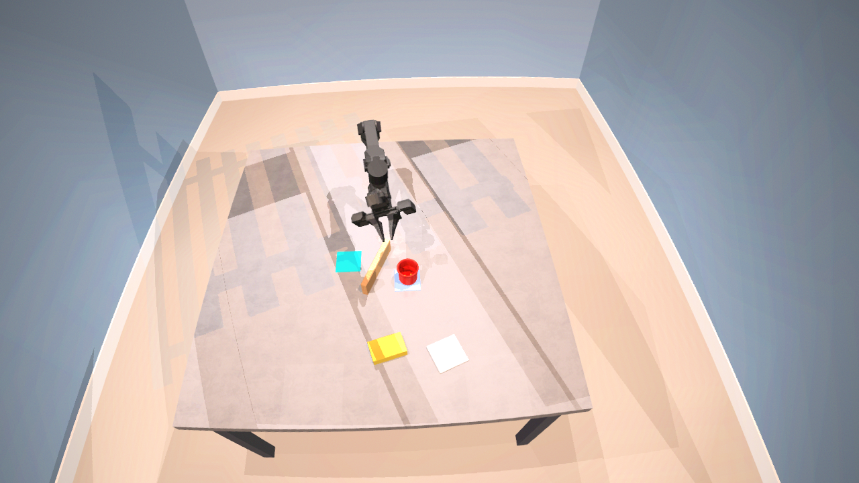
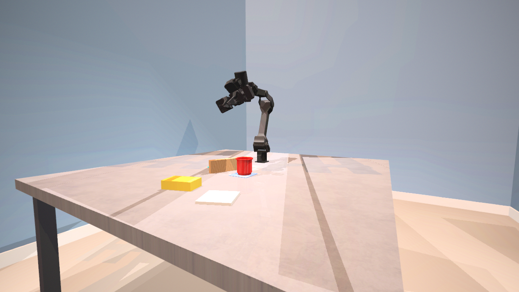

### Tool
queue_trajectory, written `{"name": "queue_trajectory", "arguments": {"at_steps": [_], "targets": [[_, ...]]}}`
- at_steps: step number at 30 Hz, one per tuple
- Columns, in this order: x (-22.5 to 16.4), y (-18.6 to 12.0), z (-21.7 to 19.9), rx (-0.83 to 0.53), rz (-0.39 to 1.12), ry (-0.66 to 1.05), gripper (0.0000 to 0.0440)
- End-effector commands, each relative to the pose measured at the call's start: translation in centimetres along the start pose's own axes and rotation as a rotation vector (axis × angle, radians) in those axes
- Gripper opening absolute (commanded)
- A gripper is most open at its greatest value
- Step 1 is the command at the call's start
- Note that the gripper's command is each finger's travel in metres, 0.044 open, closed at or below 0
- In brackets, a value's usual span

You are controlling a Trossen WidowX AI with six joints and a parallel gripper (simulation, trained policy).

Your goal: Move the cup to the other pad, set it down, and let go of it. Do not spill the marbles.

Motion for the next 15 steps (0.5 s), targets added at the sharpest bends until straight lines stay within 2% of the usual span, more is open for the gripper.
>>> {"name": "queue_trajectory", "arguments": {"at_steps": [1, 15], "targets": [[0.4, 0.2, 0.5, 0.008, 0.033, 0.034, 0.0111], [1.1, 1.5, 2.1, -0.017, 0.219, 0.197, 0.0121]]}}
Point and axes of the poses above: the point midway between the two fingers, 35 mm back from their tips, its own y axis out along the fingers, its own z axis across the jaws, x = y × z, the point moved 10 cm from there along -y, back along the fingers, and after that the axes turned 5 degrees about -y, right-handed, at the moved point
